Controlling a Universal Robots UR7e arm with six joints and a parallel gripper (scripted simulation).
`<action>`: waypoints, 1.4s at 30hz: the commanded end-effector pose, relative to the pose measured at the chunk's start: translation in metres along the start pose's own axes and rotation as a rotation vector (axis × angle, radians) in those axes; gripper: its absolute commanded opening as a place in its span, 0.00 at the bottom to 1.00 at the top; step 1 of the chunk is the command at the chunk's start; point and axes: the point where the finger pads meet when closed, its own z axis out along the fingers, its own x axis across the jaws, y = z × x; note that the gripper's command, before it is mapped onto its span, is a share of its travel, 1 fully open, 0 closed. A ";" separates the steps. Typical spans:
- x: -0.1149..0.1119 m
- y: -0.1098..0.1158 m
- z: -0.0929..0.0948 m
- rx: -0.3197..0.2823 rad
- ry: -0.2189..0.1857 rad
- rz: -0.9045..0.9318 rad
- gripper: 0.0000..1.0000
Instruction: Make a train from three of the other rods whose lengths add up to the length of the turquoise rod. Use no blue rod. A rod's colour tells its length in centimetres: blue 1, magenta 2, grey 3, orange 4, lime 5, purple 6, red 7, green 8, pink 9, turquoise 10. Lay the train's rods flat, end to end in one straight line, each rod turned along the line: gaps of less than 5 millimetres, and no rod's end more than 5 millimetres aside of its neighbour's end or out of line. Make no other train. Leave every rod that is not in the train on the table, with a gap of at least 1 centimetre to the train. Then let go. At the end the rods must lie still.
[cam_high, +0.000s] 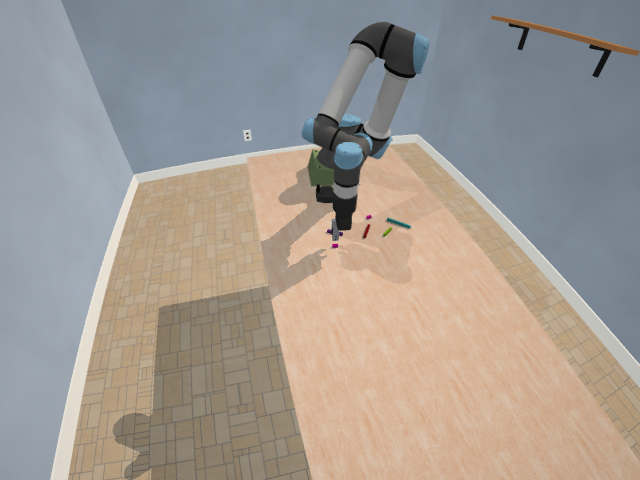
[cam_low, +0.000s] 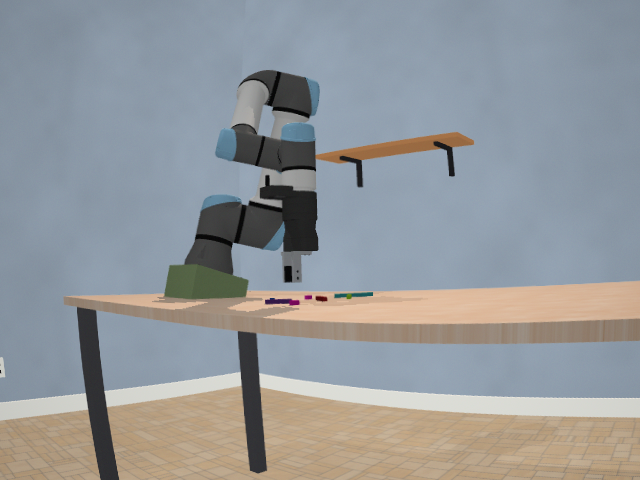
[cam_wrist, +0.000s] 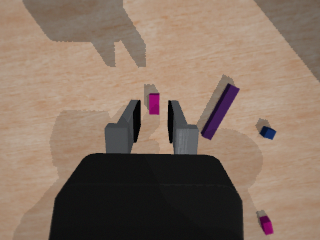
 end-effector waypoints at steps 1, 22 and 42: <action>-0.001 0.000 0.005 0.001 -0.002 0.000 0.54; -0.001 0.000 0.028 0.001 -0.002 0.000 0.54; -0.001 0.000 0.030 0.001 -0.002 0.000 0.54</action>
